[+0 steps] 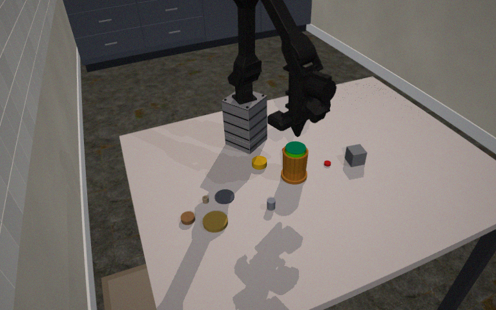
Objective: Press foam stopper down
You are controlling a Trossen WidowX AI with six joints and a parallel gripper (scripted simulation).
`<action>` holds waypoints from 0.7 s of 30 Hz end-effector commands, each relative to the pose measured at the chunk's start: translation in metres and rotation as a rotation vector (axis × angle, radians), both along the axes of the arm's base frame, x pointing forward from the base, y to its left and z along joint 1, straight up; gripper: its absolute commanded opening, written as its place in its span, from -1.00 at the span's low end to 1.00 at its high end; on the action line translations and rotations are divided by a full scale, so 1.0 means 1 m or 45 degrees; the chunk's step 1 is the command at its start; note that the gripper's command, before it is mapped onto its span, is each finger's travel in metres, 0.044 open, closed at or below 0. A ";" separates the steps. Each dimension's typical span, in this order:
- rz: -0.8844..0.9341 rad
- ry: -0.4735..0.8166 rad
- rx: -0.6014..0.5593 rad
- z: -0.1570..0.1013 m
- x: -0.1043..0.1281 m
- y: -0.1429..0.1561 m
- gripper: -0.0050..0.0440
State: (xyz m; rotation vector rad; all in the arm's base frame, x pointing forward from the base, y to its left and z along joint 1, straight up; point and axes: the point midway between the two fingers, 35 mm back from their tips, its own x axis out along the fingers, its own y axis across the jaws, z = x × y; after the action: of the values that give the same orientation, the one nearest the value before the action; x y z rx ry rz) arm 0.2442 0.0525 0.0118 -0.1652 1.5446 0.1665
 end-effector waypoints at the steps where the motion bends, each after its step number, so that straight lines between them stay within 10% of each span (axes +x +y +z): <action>1: -0.003 -0.008 -0.004 0.019 0.002 0.000 -0.80; 21: 0.000 0.000 0.000 0.016 0.000 0.000 -0.80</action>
State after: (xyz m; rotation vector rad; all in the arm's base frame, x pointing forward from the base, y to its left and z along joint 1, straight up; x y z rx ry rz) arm 0.2403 0.0518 0.0227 -0.1675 1.5661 0.1652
